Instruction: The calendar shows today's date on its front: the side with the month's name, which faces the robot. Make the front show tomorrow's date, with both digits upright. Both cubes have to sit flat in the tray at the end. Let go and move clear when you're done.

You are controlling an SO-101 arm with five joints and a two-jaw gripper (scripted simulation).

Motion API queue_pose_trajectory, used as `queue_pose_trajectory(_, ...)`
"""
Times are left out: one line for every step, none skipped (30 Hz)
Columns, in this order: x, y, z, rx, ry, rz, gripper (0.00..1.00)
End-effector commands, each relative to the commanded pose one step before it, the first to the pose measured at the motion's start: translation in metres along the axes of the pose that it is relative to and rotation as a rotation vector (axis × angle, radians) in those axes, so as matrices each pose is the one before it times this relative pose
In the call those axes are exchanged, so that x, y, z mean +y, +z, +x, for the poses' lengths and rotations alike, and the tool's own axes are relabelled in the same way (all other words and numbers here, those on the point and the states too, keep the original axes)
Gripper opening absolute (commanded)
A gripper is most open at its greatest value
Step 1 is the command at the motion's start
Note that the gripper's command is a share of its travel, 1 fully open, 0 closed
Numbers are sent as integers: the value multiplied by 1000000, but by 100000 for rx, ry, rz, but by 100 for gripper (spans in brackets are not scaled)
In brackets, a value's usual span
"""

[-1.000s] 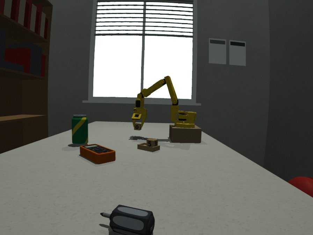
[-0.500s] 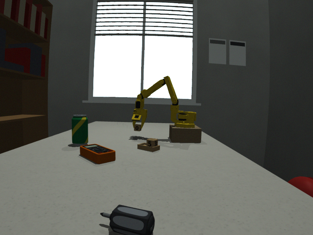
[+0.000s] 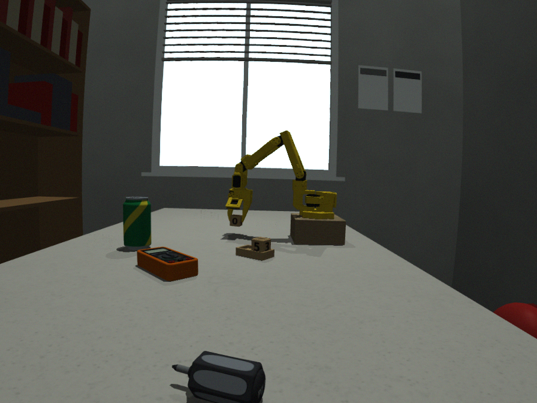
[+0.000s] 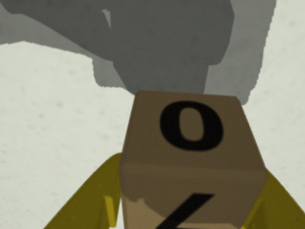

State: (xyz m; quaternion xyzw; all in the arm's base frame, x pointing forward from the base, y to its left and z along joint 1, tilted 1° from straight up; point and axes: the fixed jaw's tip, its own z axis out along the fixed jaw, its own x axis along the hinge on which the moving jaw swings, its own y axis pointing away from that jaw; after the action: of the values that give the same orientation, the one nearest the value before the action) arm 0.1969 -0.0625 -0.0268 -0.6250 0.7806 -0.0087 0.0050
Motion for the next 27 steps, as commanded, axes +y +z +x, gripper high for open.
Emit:
queue_pose_trajectory(3594,5726,1561,-253,254,-1432,0)
queue_pose_trajectory(8,522,-5,0,0,0,0)
queue_pose_trajectory(11,378,-5,0,0,0,0)
queue_pose_trajectory(1,234,0,0,0,0,0)
queue_pose_trajectory(4,96,0,0,0,0,0)
queue_pose_trajectory(0,18,-6,0,0,0,0)
queue_pose_trajectory(0,0,0,0,0,0,0)
queue_pose_trajectory(0,0,0,0,0,0,0)
queue_pose_trajectory(-2,17,4,-1,0,0,0)
queue_pose_trajectory(4,96,0,0,0,0,0)
queue_pose_trajectory(-5,234,-6,0,0,0,0)
queue_pose_trajectory(-1,378,1,0,0,0,0)
queue_pose_trajectory(-4,522,-5,0,0,0,0)
queue_pose_trajectory(-7,642,-5,0,0,0,0)
queue_pose_trajectory(4,720,-11,0,0,0,0)
queue_pose_trajectory(3,738,-5,0,0,0,0)
queue_pose_trajectory(4,720,-5,0,0,0,0)
queue_pose_trajectory(11,636,-5,0,0,0,0)
queue_pose_trajectory(8,528,-5,0,0,0,0)
queue_pose_trajectory(5,378,-5,0,0,0,0)
queue_pose_trajectory(8,228,-6,0,0,0,0)
queue_pose_trajectory(-2,102,0,0,0,0,0)
queue_pose_trajectory(6,18,0,0,0,0,0)
queue_pose_trajectory(0,0,0,0,0,0,0)
queue_pose_trajectory(0,0,0,0,0,0,0)
queue_pose_trajectory(-3,16,1,1,0,0,0)
queue_pose_trajectory(-2,96,0,0,0,0,0)
